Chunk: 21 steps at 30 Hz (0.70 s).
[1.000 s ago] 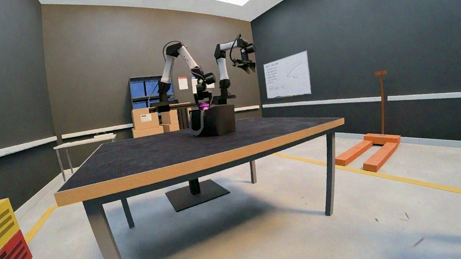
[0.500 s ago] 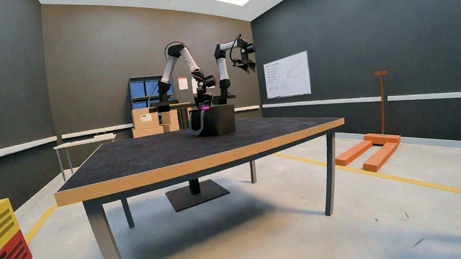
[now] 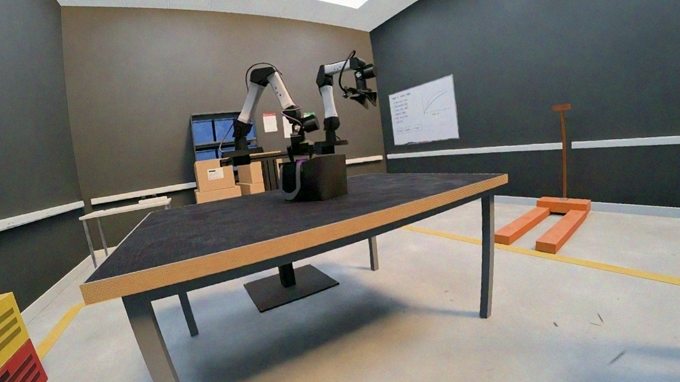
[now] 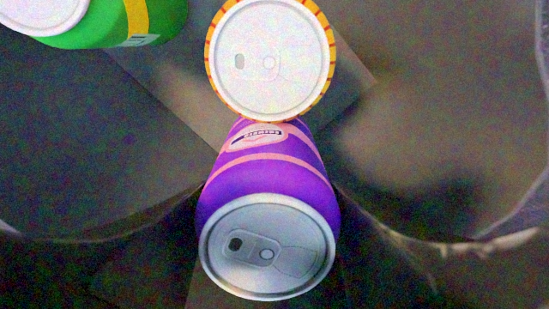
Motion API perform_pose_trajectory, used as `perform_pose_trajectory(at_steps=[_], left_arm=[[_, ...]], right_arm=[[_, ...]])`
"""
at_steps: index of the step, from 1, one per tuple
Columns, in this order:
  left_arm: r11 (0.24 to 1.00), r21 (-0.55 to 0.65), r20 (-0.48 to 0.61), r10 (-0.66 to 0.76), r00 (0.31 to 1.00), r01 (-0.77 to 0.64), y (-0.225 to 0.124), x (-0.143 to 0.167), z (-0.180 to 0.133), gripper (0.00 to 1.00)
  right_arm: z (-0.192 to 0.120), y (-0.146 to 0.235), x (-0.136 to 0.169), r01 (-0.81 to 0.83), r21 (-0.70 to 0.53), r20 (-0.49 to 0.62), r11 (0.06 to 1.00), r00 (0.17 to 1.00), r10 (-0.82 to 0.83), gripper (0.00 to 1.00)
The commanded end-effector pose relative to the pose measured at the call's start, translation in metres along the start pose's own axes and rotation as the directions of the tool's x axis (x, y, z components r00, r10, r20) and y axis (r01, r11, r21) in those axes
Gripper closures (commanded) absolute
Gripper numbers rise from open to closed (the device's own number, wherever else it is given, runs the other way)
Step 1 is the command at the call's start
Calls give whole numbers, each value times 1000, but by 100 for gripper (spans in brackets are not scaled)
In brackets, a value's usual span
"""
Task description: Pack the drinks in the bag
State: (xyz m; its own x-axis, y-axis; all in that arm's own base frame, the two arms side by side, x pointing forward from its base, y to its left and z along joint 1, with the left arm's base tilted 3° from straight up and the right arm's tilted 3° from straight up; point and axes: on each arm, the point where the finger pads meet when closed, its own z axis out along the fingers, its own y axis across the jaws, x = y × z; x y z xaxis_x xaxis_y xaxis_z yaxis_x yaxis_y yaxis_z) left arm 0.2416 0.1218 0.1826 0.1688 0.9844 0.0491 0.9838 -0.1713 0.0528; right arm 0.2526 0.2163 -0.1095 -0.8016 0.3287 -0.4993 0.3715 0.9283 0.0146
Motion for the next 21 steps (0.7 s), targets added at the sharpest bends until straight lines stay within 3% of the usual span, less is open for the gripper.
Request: perform_pose_trajectory(at_steps=[1,8,11,19,21], left_arm=[[1000,2,-6,10,1000,-10,1,2,0,9],[1000,2,-6,10,1000,-10,1,2,0,9],[1000,2,-6,10,1000,-10,1,2,0,9],[1000,2,-6,10,1000,-10,1,2,0,9],[1000,2,-6,10,1000,-10,1,2,0,9]], right_arm=[[4,11,-7,-14,-32,33,999,999,15,26],[5,16,-6,-16,-44,36,999,999,17,26],[20,4,1,-8,-11,25,1000,1000,9,26],[3,25,-14,-40,-75,48,996,998,44,26],[22,11,0,-14,-22,30,1000,999,15,26]])
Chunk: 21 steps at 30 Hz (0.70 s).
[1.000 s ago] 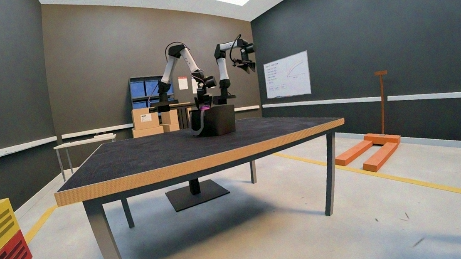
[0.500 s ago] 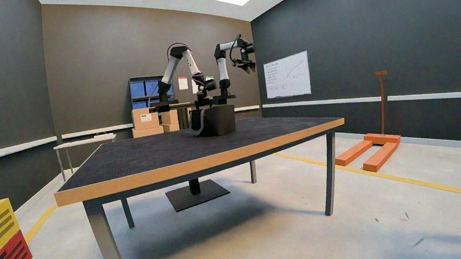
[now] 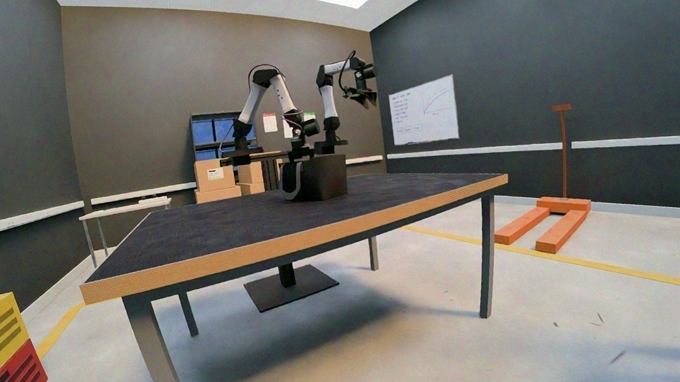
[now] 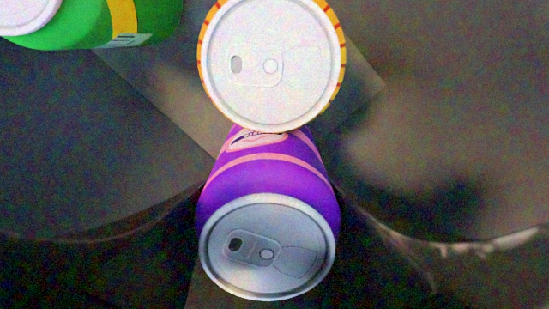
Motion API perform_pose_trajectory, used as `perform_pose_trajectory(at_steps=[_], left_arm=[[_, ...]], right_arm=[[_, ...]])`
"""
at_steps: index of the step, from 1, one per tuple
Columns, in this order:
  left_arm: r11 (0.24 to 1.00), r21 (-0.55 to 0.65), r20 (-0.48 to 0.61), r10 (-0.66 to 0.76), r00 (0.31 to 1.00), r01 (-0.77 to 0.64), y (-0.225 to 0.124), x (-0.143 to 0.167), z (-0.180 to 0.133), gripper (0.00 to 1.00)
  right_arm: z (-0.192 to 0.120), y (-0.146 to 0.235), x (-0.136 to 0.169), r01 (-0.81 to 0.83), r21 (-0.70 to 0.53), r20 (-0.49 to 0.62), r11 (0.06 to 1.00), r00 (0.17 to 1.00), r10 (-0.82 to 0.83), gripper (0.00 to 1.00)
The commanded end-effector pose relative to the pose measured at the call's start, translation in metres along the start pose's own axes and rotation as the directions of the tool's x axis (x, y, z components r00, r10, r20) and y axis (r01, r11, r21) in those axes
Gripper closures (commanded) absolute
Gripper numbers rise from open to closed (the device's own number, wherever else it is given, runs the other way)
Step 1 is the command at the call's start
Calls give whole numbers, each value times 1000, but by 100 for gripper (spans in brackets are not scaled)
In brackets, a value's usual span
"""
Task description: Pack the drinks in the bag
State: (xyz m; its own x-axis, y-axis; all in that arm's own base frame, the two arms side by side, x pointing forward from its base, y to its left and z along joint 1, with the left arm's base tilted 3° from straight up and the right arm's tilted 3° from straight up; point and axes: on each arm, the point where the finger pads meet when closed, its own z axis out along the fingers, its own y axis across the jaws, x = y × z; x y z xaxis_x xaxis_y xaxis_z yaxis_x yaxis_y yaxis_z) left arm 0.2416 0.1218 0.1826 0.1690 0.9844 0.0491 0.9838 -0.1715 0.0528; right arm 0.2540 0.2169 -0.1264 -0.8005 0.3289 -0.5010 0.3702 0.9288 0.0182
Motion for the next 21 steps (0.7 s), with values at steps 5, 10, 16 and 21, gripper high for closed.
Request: perform_pose_trajectory(at_steps=[5,10,16,21], left_arm=[[1000,2,-6,10,1000,-10,1,2,0,9],[1000,2,-6,10,1000,-10,1,2,0,9],[1000,2,-6,10,1000,-10,1,2,0,9],[1000,2,-6,10,1000,-10,1,2,0,9]], right_arm=[[3,14,-8,-20,-33,32,999,999,21,26],[9,13,-6,-24,-26,30,999,999,25,26],[16,2,2,-12,-2,20,1000,1000,12,26],[9,12,-7,-29,-30,33,999,999,30,26]])
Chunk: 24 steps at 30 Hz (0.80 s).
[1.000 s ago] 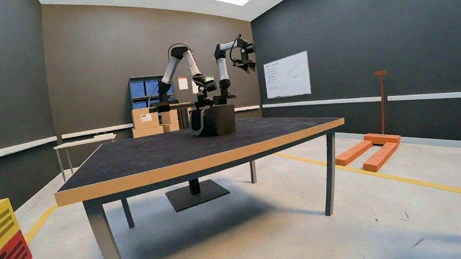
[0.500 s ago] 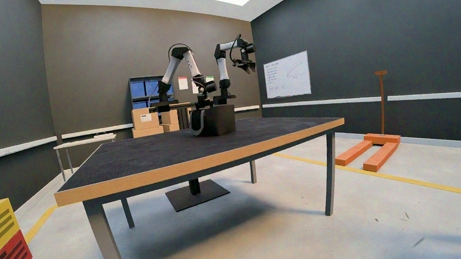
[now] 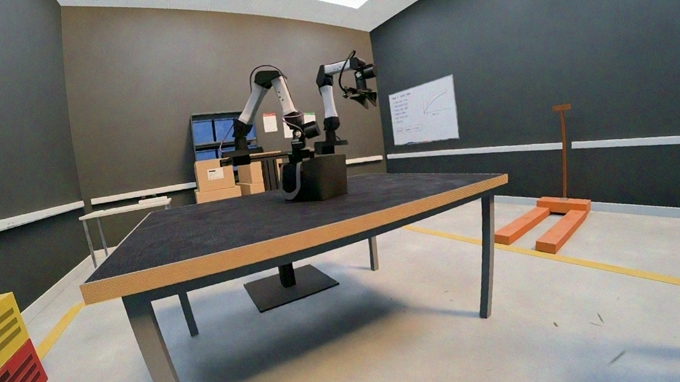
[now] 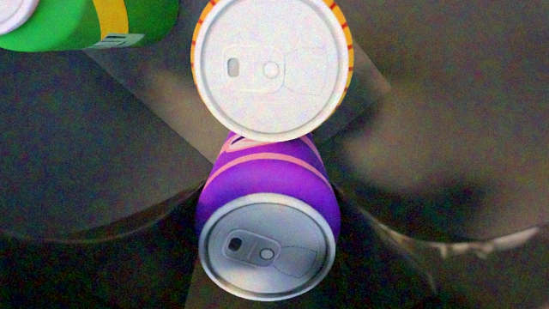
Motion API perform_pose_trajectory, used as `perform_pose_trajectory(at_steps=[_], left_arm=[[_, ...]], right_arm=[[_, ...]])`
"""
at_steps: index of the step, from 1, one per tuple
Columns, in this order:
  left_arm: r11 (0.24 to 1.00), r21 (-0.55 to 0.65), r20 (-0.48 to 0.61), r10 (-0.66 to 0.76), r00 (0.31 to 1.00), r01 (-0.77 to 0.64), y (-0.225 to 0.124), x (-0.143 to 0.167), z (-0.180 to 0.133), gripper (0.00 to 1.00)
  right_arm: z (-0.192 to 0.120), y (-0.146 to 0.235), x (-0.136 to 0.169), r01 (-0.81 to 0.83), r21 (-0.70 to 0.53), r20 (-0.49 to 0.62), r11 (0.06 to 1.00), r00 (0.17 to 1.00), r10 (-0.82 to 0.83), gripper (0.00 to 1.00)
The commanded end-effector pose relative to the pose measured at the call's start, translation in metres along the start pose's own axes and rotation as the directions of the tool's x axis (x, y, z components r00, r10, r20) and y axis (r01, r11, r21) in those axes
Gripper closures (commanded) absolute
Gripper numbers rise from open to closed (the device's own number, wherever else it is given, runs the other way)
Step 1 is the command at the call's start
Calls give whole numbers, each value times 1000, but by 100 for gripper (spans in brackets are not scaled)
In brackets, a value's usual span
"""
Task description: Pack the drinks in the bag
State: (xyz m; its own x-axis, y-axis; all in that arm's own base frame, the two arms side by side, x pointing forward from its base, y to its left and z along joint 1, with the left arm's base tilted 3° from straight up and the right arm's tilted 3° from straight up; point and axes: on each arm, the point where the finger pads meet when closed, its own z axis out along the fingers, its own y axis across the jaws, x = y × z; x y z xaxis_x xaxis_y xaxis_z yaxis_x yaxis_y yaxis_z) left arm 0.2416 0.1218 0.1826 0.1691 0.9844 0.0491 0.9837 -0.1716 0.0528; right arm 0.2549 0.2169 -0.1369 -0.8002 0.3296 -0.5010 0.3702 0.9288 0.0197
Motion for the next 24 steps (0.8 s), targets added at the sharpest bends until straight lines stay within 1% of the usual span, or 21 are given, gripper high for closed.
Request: perform_pose_trajectory(at_steps=[1,2,5,7,10,11,13,15,17,18,19,22,23,24], left_arm=[[1000,2,-6,10,1000,-10,1,2,0,9],[1000,2,-6,10,1000,-10,1,2,0,9],[1000,2,-6,10,1000,-10,1,2,0,9],[1000,2,-6,10,1000,-10,1,2,0,9],[1000,2,-6,10,1000,-10,1,2,0,9],[1000,2,-6,10,1000,-10,1,2,0,9],[1000,2,-6,10,1000,-10,1,2,0,9],[1000,2,-6,10,1000,-10,1,2,0,9],[1000,2,-6,10,1000,-10,1,2,0,9],[1000,2,-6,10,1000,-10,1,2,0,9],[1000,2,-6,10,1000,-10,1,2,0,9],[1000,2,-6,10,1000,-10,1,2,0,9],[1000,2,-6,10,1000,-10,1,2,0,9],[1000,2,-6,10,1000,-10,1,2,0,9]], right_arm=[[6,5,-3,-12,-9,24,1000,1000,12,26],[10,4,-5,-16,-2,23,1000,1000,16,26],[1,16,-8,-12,-40,35,999,999,13,26],[11,8,0,-9,-11,24,1000,1000,9,26],[7,14,-7,-14,-32,34,999,999,15,26],[15,6,0,-13,-6,24,1000,1000,13,26],[9,5,-4,-13,-12,27,1000,1000,14,26],[7,13,-7,-28,-32,34,999,999,29,26],[7,13,-7,-28,-32,34,999,999,29,26],[14,6,1,-11,-10,26,1000,1000,11,26],[19,6,1,-14,-5,25,1000,1000,15,26],[12,14,-7,-21,-34,38,999,999,22,26],[16,11,-1,-19,-21,32,1000,999,19,26],[15,12,-2,-23,-25,33,999,999,24,26]])
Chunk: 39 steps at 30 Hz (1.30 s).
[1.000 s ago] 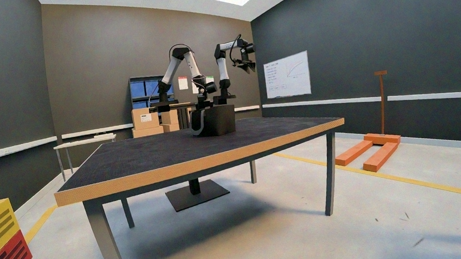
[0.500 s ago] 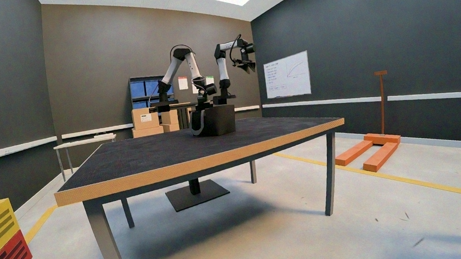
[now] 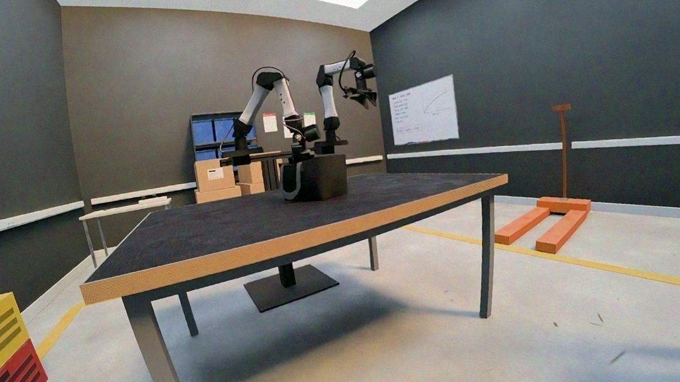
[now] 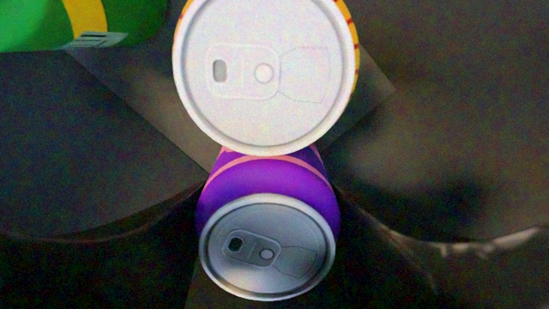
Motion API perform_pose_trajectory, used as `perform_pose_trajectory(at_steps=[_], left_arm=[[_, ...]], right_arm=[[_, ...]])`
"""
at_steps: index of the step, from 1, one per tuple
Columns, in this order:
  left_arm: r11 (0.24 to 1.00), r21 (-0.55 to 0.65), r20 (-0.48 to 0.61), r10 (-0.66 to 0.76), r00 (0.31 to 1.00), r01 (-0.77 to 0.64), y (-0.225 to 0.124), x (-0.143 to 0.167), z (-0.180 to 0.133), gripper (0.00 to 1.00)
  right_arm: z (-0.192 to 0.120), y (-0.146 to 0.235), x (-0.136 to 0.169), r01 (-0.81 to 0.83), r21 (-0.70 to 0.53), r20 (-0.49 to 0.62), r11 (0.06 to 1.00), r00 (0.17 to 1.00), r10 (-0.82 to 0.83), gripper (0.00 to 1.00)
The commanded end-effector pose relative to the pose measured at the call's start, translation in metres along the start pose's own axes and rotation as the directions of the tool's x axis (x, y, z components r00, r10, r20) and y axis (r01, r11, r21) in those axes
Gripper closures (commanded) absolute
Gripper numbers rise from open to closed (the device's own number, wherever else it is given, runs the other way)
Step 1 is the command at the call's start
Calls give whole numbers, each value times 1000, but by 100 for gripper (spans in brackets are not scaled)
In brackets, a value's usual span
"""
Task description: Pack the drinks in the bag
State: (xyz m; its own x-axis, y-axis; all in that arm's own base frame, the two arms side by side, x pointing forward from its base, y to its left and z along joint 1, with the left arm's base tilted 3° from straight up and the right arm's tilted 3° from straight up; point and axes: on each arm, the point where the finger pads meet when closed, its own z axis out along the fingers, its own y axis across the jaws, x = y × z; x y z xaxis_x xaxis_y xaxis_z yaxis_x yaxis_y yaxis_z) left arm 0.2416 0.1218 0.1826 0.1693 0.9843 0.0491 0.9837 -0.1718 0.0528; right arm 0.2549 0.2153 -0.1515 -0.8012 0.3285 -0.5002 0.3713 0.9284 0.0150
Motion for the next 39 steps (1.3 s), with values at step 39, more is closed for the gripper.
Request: perform_pose_trajectory(at_steps=[39], left_arm=[[1000,2,-6,10,1000,-10,1,2,0,9]], right_arm=[[-19,2,-9,-1,-5,21,1000,1000,1,9]])
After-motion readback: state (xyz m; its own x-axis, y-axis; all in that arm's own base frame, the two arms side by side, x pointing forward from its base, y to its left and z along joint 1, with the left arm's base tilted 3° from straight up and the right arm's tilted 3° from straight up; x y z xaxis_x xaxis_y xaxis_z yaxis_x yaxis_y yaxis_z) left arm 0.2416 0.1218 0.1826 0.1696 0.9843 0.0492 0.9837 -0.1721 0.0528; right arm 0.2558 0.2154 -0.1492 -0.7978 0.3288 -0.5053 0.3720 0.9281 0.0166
